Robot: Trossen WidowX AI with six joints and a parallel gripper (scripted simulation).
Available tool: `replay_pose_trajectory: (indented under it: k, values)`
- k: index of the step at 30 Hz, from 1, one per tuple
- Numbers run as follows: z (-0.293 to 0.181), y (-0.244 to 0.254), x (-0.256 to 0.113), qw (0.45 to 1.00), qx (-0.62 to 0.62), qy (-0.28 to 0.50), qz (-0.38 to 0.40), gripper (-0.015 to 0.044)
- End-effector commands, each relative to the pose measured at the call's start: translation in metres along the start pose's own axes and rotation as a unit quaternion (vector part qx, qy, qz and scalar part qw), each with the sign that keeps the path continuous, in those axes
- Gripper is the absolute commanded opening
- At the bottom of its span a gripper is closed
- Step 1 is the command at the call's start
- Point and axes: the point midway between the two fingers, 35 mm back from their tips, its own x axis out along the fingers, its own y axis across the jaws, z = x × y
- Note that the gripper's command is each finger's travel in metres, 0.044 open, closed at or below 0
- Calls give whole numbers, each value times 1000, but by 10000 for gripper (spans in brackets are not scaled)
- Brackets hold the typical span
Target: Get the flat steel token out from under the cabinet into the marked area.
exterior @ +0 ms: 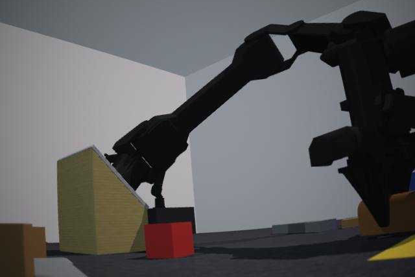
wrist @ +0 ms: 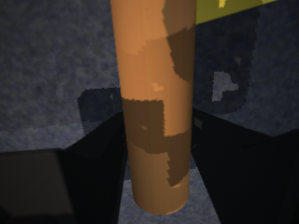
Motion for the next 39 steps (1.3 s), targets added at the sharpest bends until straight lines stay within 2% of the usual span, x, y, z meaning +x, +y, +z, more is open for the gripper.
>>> replay_pose_trajectory:
  k: [1, 39]
  values:
    - [0, -9, 1, 1000, 4, 0, -5, 0]
    - [-3, -25, 1, 1000, 4, 0, -6, 0]
